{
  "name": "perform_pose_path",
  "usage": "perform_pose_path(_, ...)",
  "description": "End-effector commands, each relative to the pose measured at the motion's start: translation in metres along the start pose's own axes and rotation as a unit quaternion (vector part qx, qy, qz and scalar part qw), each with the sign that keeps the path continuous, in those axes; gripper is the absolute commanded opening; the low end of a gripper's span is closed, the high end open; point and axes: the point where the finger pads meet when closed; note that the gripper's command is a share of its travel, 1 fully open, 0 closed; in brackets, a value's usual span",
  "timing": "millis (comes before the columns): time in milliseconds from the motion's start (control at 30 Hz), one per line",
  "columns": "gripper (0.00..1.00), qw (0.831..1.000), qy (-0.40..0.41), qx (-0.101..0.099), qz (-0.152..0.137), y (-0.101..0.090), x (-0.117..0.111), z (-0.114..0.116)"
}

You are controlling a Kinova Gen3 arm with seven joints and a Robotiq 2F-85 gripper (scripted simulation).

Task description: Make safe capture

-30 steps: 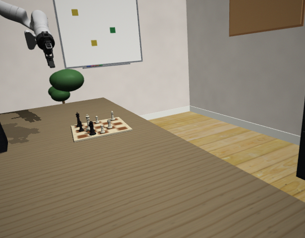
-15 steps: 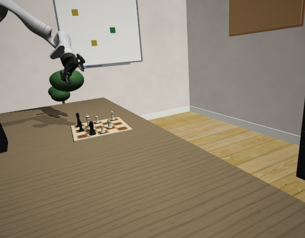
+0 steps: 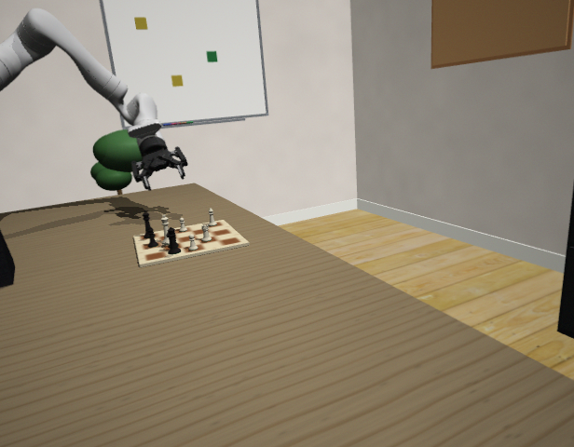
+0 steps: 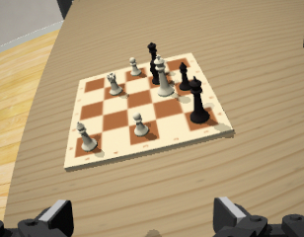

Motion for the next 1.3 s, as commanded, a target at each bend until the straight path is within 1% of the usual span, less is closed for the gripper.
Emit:
perform_pose_path(0, 1.00, 0.999, -0.030, 0.010, -0.002, 0.014, 0.018, -0.002)
perform_pose_path(200, 1.00, 0.996, -0.087, 0.014, -0.008, 0.024, 0.042, -0.004)
perform_pose_path(400, 1.00, 0.994, -0.112, 0.016, -0.011, 0.028, 0.052, -0.005)
perform_pose_path(1267, 1.00, 0.993, -0.116, 0.016, -0.011, 0.029, 0.054, -0.005)
Point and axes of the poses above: the point where the finger pads meet when closed, its own y axis out along the fingers, its own z axis across the jaws, x = y × z, and after that the axes turned 10 degrees about -y, right-handed
